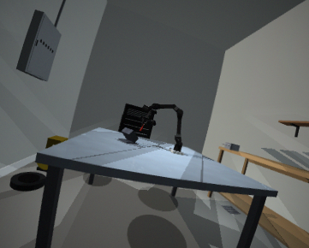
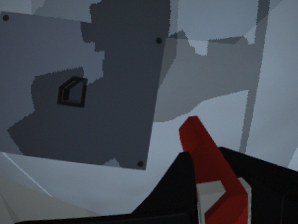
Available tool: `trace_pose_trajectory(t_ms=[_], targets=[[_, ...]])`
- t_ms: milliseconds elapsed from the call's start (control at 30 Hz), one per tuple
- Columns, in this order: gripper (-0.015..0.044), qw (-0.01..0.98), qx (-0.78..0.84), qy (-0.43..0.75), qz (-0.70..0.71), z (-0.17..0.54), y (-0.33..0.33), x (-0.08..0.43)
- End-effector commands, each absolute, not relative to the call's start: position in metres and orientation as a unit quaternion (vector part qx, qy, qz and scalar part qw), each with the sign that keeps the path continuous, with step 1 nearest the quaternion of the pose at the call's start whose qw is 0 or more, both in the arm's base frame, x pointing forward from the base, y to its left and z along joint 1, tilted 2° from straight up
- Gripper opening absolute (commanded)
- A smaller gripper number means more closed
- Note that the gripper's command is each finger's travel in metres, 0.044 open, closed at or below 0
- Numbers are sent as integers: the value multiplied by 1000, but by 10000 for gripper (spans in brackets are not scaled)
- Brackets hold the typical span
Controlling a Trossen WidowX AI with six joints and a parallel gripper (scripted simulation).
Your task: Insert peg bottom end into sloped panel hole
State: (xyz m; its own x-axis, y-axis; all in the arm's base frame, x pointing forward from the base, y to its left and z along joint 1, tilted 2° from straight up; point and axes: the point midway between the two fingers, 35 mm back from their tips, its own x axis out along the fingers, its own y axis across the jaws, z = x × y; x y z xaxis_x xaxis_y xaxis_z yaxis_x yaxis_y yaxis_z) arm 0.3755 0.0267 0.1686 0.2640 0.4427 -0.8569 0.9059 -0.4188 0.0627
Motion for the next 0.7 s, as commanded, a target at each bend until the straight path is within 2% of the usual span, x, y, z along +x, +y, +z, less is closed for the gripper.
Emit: trace_pose_trajectory(t_ms=[0, 667], targets=[[0, 277, 750, 448, -401, 170, 21, 379], [0, 228, 789, 410, -397, 176, -12, 388]])
